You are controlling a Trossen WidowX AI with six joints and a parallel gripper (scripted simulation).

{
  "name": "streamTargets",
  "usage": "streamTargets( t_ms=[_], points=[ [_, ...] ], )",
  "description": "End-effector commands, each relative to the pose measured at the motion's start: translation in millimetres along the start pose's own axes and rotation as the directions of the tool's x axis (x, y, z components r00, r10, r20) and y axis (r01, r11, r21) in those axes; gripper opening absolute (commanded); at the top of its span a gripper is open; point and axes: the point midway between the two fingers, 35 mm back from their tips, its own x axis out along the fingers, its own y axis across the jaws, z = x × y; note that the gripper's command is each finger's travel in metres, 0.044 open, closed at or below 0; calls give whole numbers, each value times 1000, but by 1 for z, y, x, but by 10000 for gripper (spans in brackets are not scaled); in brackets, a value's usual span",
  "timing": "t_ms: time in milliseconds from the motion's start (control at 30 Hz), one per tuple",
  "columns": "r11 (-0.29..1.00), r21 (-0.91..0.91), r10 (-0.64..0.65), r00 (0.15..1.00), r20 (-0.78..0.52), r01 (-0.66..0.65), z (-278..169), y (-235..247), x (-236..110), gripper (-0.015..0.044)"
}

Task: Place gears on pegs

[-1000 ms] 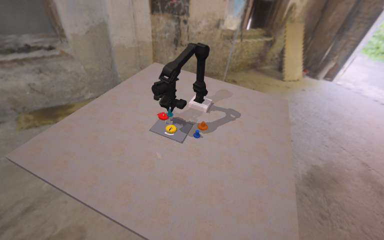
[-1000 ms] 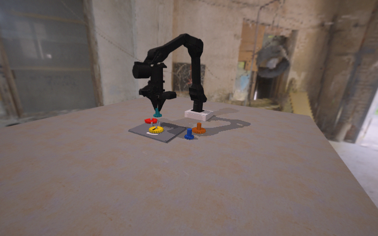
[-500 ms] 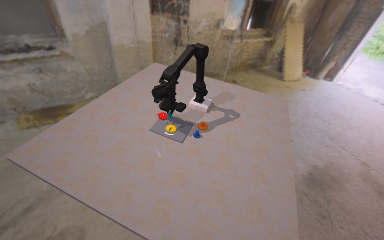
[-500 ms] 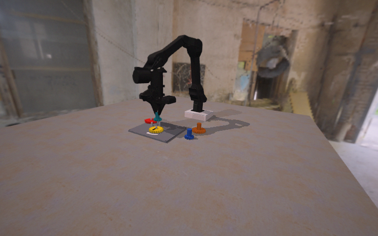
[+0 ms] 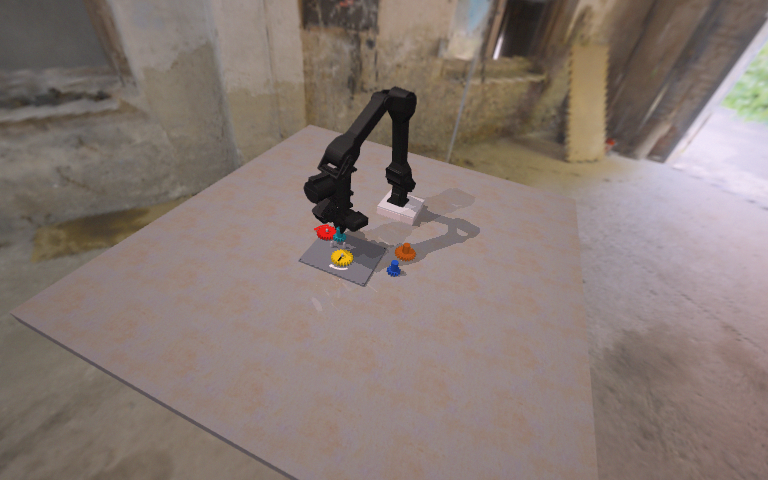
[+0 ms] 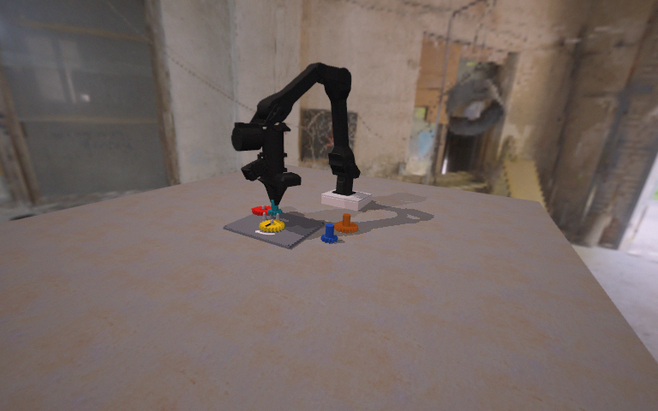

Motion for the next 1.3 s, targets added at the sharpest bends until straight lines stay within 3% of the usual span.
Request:
streamTargets(
  t_ms=[0, 633, 933, 1100, 1267],
  points=[
    [1000, 5, -4, 1000, 1, 4, 0, -1, 1, 0],
    [895, -445, -4, 1000, 1, 4, 0, -1, 5, 0],
    [932, -361, -4, 1000, 1, 4, 1, 0, 7, 0],
    [950, -313, -4, 1000, 1, 4, 0, 0, 6, 131],
    [969, -249, -4, 1000, 1, 4, 0, 0, 0, 140]
  ],
)
